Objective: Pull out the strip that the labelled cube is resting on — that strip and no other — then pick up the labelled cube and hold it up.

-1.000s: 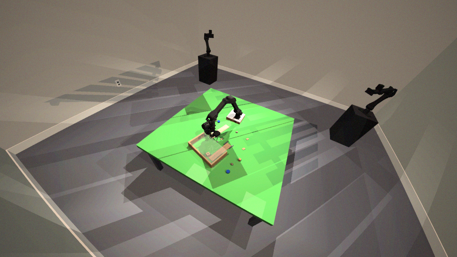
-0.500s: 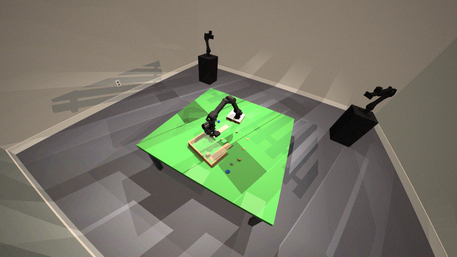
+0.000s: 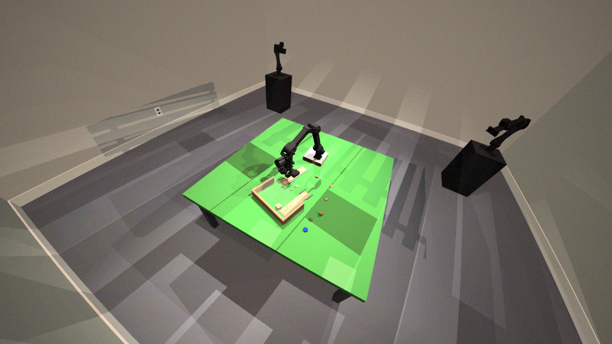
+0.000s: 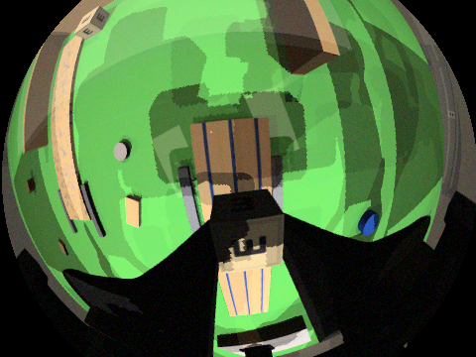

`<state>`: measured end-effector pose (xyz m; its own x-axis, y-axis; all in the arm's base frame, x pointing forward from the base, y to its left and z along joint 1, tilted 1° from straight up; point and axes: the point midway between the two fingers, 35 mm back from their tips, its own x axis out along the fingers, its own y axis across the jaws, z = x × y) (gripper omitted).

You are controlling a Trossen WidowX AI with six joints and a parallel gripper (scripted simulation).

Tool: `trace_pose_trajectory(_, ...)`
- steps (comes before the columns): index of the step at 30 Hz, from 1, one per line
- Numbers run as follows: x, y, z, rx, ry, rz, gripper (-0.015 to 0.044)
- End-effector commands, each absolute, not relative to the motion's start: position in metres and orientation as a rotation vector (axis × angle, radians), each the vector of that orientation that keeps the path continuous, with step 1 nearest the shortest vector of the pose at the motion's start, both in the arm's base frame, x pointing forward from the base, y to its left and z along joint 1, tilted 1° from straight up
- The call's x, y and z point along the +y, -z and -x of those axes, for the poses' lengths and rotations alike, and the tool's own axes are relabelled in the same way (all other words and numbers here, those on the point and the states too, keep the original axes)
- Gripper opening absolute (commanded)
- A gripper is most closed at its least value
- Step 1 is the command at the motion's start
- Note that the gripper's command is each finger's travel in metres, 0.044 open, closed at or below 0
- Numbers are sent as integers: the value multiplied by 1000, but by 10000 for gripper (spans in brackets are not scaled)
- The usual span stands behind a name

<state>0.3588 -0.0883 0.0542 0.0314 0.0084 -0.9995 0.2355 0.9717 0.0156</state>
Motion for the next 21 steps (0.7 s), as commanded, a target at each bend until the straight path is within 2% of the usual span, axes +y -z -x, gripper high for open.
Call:
trace_pose_trajectory(1,-85,-63,-343,1536,176,-189,0)
trace_pose_trajectory(21,-73,-63,-295,1539,175,-190,0)
